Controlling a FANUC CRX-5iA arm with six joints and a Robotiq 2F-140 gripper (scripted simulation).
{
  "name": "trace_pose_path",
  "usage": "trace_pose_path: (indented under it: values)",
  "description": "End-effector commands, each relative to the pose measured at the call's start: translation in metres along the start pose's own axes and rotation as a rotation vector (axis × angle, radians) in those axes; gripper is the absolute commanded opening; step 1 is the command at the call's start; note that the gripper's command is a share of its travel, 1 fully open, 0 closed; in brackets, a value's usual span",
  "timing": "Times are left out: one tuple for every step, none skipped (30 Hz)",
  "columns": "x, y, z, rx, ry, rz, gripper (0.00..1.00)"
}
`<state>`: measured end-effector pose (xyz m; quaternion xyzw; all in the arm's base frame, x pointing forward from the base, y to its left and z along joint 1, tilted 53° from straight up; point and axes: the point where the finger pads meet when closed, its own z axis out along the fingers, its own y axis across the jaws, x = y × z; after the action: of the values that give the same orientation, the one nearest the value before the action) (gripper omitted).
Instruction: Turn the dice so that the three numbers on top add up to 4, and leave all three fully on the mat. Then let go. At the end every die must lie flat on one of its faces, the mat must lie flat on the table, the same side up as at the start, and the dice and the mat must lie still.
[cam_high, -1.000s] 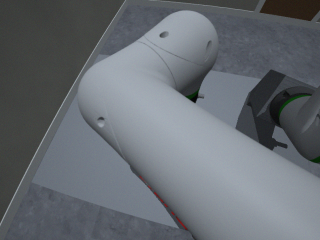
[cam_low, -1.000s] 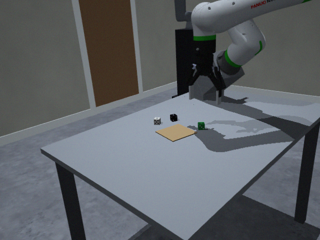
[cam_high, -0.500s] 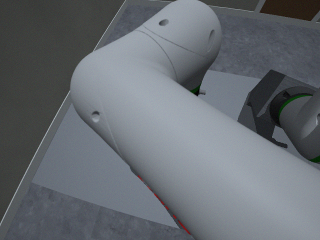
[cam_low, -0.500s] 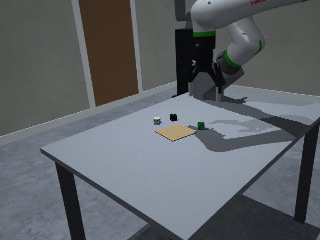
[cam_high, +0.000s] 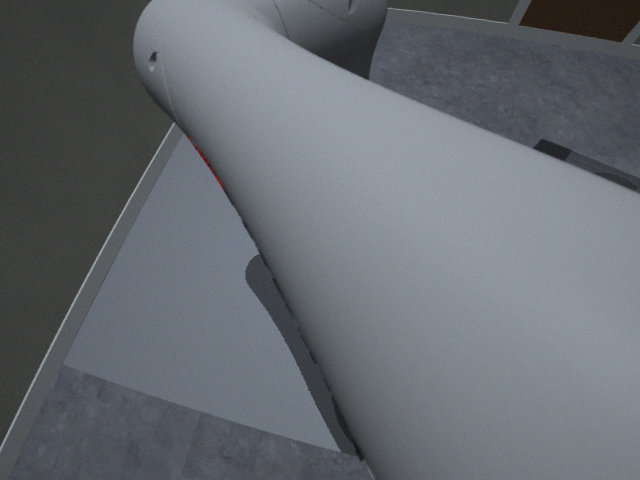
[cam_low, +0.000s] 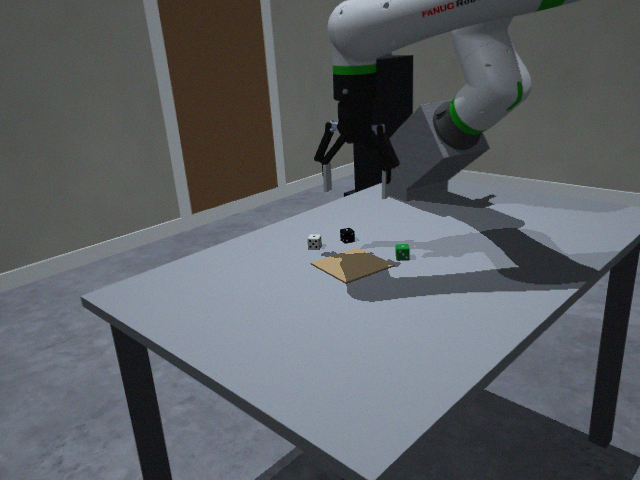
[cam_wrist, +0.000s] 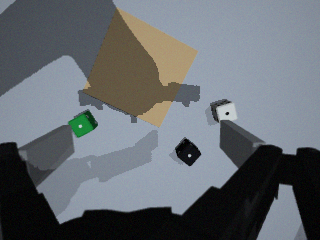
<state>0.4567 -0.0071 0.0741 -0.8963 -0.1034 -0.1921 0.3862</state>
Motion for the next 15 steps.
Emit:
trace_pose_path:
  values:
    - [0.004,0.046,0.004,0.023,0.004,-0.102,1.00]
    - [0.002,0.069,0.006,0.024,0.005,-0.150,1.00]
    - [0.002,0.069,0.006,0.024,0.005,-0.150,1.00]
    - [-0.001,0.089,0.008,0.025,0.007,-0.191,1.00]
    - [-0.001,0.089,0.008,0.025,0.007,-0.191,1.00]
    - [-0.004,0.104,0.010,0.026,0.008,-0.223,1.00]
    - [-0.004,0.104,0.010,0.026,0.008,-0.223,1.00]
    - [-0.007,0.115,0.011,0.027,0.009,-0.245,1.00]
    - [-0.008,0.121,0.012,0.028,0.010,-0.258,1.00]
    - [-0.009,0.124,0.012,0.028,0.010,-0.264,1.00]
    - [-0.009,0.124,0.012,0.028,0.010,-0.264,1.00]
    - [-0.009,0.124,0.012,0.028,0.010,-0.264,1.00]
    - [-0.009,0.124,0.012,0.028,0.010,-0.264,1.00]
    - [-0.009,0.124,0.012,0.028,0.010,-0.264,1.00]
    - [-0.009,0.124,0.012,0.028,0.010,-0.264,1.00]
